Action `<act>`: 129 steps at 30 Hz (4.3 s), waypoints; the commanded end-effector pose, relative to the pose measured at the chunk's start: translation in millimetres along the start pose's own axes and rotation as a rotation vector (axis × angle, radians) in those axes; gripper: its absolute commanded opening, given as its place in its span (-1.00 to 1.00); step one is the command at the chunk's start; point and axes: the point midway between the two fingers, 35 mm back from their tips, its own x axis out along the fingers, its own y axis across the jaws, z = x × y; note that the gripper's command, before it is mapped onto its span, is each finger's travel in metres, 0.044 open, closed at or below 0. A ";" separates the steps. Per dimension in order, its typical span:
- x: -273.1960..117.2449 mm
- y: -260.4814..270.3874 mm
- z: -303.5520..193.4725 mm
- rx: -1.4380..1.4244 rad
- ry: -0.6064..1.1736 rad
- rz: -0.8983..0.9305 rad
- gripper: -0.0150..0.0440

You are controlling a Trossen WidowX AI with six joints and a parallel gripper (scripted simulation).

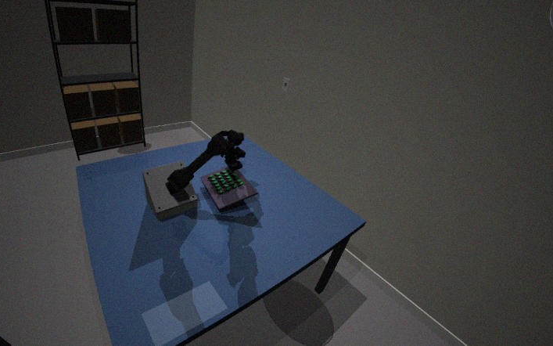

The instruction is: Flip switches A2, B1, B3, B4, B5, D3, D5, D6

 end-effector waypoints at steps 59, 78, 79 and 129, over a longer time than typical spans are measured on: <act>-9.6 31.8 -61.0 -0.003 -0.052 0.000 -0.49; -0.6 31.7 -60.8 -0.003 -0.053 0.000 -0.49; -0.6 31.7 -60.8 -0.003 -0.053 0.000 -0.49; 5.1 31.7 -60.6 -0.003 -0.053 0.000 -0.49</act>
